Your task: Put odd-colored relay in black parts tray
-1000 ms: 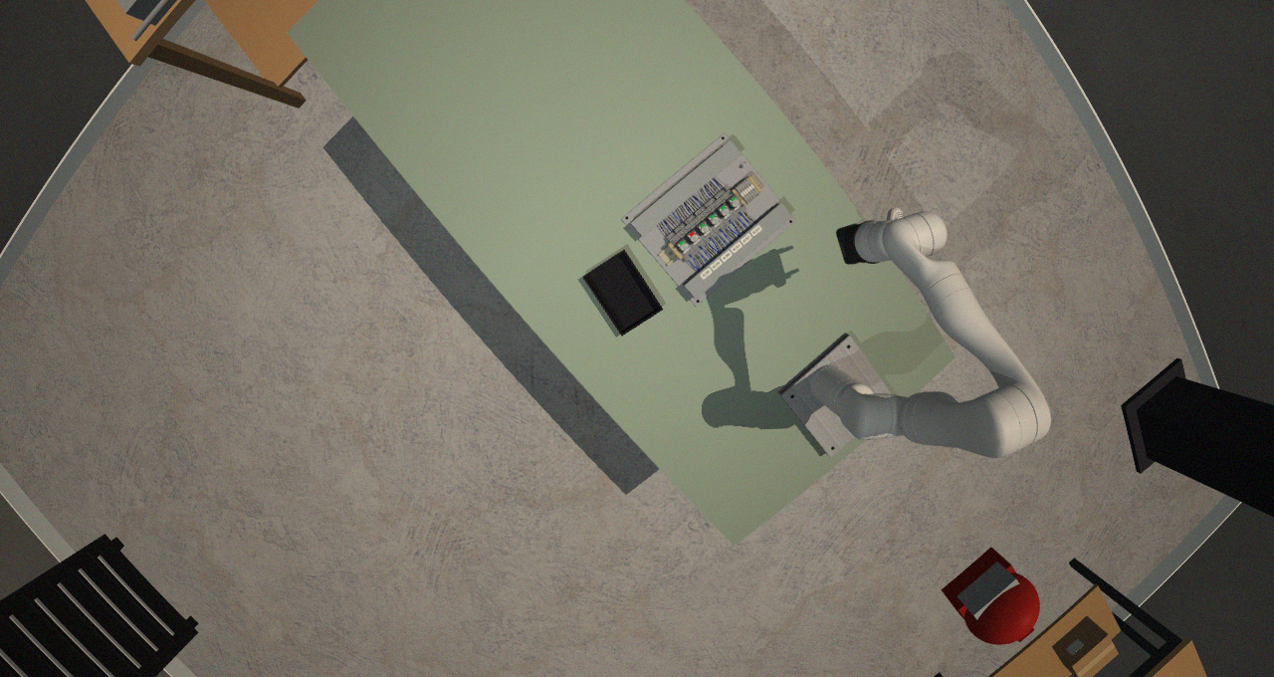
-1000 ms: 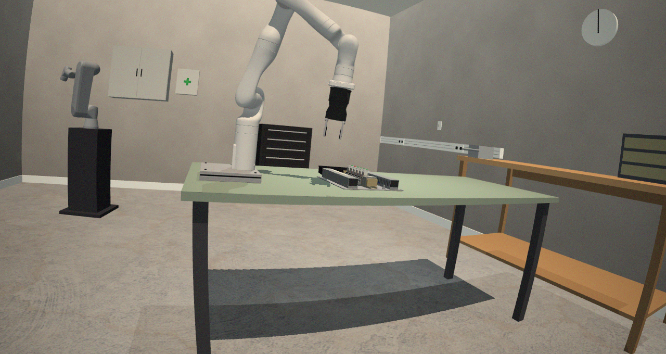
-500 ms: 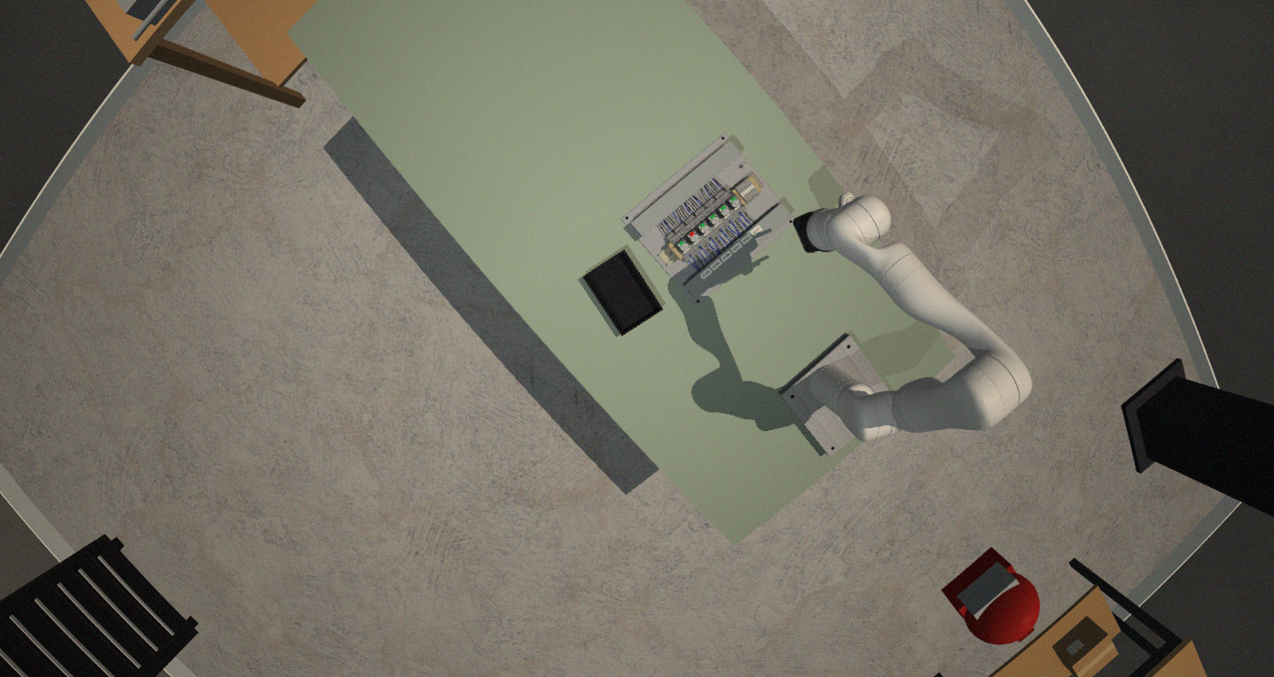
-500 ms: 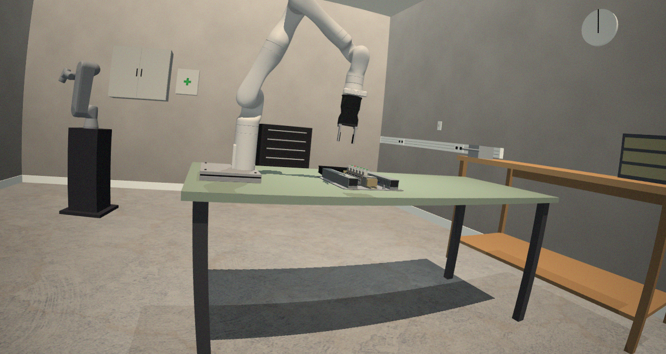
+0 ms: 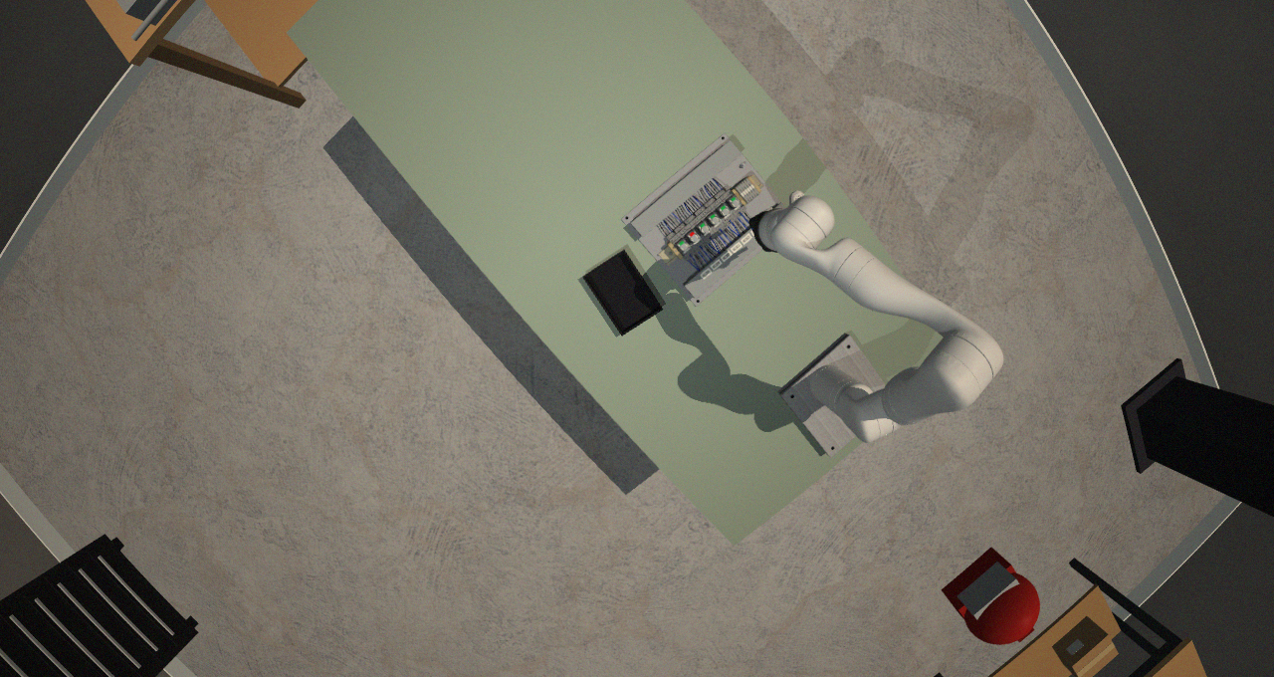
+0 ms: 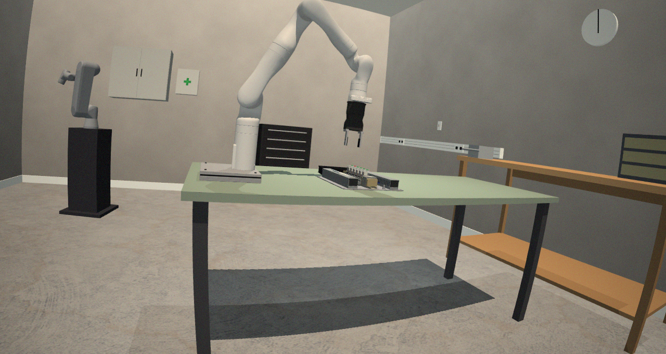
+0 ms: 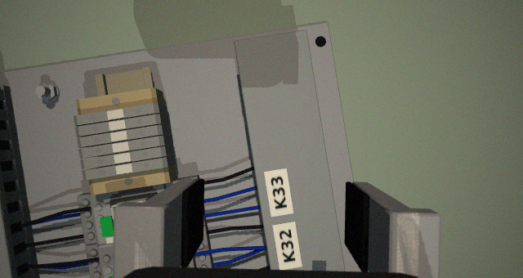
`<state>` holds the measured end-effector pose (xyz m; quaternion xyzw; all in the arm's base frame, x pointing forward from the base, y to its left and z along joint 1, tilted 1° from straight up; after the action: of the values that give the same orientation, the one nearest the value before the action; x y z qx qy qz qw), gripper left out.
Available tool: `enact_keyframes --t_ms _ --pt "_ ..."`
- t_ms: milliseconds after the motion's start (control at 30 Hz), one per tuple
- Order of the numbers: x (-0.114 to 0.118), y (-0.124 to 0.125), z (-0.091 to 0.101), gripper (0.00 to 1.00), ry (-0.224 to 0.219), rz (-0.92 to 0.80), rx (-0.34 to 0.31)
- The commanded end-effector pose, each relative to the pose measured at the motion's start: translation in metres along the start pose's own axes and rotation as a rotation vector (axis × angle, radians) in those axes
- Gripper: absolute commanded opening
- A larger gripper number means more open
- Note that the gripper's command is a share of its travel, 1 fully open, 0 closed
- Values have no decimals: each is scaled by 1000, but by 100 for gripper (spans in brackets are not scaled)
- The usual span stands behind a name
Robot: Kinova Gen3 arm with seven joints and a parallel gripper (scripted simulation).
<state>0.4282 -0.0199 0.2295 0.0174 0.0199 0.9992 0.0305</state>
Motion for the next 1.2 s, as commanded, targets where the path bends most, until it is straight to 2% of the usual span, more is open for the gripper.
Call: enact_keyframes --t_ms 0,500,567,1067,1167 --pt "-5 -10 -1 98 4 10 2" --pt "-25 -90 -12 98 27 88 0" --pt "-25 -90 -12 98 27 88 0" --pt "-29 -151 -21 98 42 139 -10" --pt "-29 -154 -21 98 43 141 -11"
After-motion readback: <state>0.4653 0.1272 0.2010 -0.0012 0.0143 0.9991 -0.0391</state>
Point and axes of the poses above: the point where the finger pads meet when closed, its own z axis back along the fingers, its own x axis across the jaws, y = z × x, the point moved 8 cm from there along z, back along the fingers, and after that the axes turned 3 degrees about -z, right-handed, at the moved point
